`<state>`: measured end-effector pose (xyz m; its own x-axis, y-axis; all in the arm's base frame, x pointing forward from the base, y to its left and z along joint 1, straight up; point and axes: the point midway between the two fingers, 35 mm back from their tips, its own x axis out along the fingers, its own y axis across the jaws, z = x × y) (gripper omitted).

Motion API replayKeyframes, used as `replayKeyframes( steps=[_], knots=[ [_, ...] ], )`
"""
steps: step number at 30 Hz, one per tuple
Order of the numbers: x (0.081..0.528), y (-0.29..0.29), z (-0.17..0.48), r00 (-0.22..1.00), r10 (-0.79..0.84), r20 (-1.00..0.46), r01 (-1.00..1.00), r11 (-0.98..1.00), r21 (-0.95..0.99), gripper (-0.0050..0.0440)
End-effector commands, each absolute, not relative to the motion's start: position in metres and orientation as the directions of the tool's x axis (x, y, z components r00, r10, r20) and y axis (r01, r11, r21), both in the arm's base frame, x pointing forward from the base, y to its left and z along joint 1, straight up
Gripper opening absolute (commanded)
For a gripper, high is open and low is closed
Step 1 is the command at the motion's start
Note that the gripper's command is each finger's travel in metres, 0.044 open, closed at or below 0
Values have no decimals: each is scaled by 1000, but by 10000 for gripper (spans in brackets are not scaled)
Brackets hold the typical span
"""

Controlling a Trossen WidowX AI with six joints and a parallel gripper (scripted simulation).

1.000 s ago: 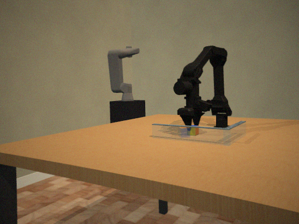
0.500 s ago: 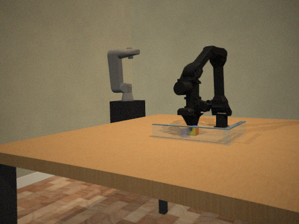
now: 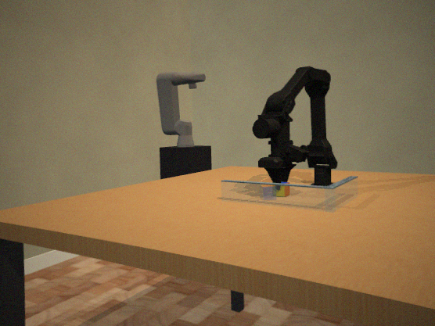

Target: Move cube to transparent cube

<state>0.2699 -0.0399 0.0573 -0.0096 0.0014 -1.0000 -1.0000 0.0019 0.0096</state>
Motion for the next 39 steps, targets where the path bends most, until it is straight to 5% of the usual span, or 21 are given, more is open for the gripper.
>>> replayKeyframes(
  steps=[1,11,24,39],
  knots=[
    [275,-41,79,24,-4,-1000,-1000,1,-24,4],
    [275,-41,91,20,8,-1000,-1000,-1,-20,0],
    [273,-43,83,-6,393,-919,-1000,-14,1,0],
    [274,-45,84,20,491,-871,-1000,1,-23,0]
  ],
)
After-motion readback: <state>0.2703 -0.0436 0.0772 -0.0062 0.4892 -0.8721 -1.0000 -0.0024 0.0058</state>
